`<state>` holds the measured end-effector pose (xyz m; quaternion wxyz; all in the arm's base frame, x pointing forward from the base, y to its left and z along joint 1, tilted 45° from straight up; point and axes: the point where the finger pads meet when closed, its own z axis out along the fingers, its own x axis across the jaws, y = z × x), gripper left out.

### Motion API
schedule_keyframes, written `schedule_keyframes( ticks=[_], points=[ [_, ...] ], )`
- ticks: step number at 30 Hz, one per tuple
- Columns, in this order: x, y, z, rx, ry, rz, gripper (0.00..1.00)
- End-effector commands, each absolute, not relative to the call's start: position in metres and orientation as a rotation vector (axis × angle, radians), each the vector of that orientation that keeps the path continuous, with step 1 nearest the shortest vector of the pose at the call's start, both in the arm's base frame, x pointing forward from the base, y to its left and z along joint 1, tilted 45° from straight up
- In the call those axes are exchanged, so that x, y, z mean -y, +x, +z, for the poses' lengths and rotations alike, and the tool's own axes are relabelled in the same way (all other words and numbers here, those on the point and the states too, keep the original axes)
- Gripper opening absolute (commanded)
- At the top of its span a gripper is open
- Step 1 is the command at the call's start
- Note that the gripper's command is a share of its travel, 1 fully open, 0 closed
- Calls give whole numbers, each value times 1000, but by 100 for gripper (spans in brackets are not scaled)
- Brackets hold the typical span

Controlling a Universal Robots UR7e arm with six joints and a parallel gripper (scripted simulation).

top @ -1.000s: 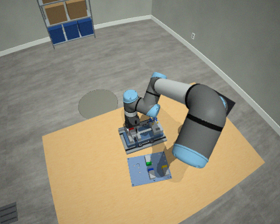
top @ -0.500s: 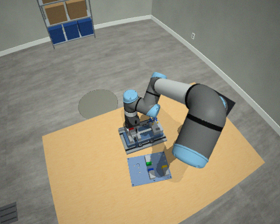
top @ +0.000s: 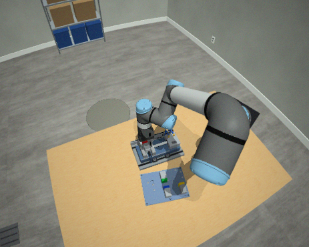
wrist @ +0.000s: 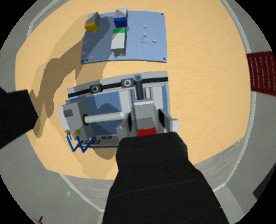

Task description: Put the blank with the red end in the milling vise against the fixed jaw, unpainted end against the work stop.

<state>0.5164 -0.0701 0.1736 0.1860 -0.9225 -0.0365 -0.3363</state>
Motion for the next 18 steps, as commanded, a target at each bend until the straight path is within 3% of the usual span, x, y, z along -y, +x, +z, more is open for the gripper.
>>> schedule_keyframes(
  ticks=[1, 18],
  points=[
    [70, 516, 174, 103, -2599, -949, 100],
    [71, 515, 176, 104, -2596, -946, 100]
  ],
)
